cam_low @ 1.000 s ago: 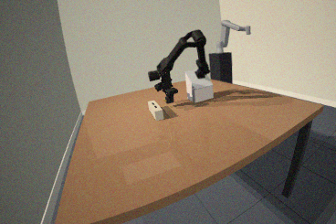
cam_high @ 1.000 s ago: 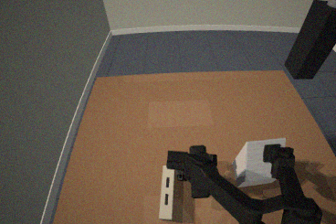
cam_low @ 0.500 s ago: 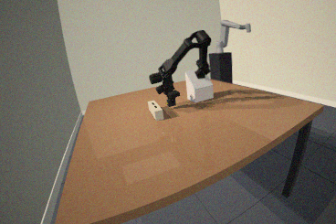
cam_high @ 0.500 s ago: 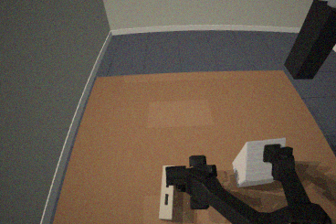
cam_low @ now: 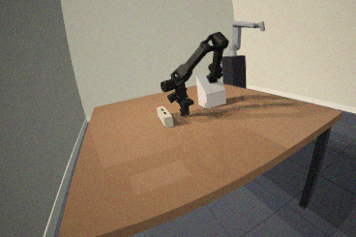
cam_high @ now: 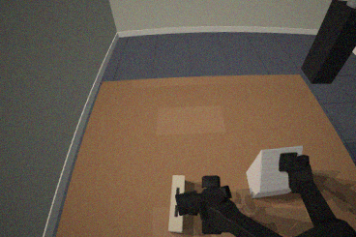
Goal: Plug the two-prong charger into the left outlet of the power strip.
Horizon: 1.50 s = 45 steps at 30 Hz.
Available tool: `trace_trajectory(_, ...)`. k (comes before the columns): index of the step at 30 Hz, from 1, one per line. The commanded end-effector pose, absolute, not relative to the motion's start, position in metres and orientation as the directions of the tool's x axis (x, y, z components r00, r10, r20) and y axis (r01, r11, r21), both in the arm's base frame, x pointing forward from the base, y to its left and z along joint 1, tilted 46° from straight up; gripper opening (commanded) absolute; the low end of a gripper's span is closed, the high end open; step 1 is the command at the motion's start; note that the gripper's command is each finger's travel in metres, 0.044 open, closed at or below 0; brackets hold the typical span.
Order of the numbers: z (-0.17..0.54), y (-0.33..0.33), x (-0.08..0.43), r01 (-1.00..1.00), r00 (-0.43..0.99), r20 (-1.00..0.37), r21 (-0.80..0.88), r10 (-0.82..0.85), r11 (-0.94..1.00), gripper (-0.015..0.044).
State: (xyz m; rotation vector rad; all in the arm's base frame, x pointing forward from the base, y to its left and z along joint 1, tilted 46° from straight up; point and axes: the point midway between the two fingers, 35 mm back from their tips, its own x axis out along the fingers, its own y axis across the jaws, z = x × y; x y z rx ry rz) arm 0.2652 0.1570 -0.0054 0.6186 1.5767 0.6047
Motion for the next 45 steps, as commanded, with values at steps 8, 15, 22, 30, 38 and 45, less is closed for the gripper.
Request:
trace_trajectory(8, 0.003, 0.168, 0.268, 0.049, -0.081, -0.701, 0.707, 0.708, 0.705, 0.0000)
trace_trajectory(15, 0.004, 0.169, 0.276, 0.049, -0.081, -0.701, 0.708, 0.709, 0.705, 0.0000)
trace_trajectory(22, 0.004, 0.170, 0.283, 0.049, -0.082, -0.700, 0.708, 0.709, 0.704, 0.0000)
trace_trajectory(30, 0.004, 0.170, 0.292, 0.050, -0.082, -0.699, 0.709, 0.710, 0.704, 0.0000)
trace_trajectory(38, 0.005, 0.171, 0.300, 0.050, -0.082, -0.699, 0.709, 0.711, 0.703, 0.0000)
trace_trajectory(45, 0.005, 0.172, 0.307, 0.050, -0.082, -0.698, 0.710, 0.711, 0.703, 0.0000)
